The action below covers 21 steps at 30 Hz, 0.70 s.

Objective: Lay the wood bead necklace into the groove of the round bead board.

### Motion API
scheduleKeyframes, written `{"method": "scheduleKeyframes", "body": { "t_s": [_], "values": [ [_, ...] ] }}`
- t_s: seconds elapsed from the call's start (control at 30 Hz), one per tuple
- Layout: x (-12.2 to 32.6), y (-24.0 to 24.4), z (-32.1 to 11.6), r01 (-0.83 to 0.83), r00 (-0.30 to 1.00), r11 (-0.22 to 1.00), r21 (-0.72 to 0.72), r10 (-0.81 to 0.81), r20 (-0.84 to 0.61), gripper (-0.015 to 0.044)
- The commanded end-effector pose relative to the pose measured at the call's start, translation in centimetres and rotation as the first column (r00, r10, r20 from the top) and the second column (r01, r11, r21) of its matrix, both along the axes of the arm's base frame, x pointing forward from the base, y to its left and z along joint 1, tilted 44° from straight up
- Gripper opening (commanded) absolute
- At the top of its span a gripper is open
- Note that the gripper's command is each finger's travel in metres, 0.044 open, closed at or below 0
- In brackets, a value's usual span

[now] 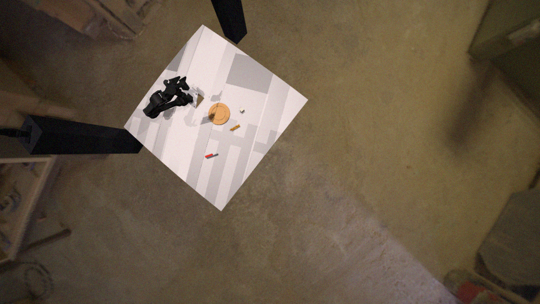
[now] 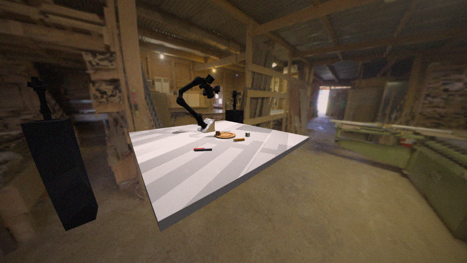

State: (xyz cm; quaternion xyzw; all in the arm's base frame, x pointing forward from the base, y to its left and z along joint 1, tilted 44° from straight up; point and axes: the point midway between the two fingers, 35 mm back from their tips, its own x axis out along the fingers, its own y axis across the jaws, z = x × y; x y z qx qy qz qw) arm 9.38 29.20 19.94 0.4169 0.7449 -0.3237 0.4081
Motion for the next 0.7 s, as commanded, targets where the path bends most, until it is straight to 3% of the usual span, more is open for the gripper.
{"method": "scheduleKeyframes", "body": {
  "t_s": [0.0,0.67],
  "values": [
    [1.9,-0.9,-1.7,0.042,0.998,0.997,-0.064,-0.039,0.048,0.025],
    [11.0,-9.3,-9.4,0.284,0.94,0.865,-0.414,-0.166,0.297,0.025]
  ]
}}
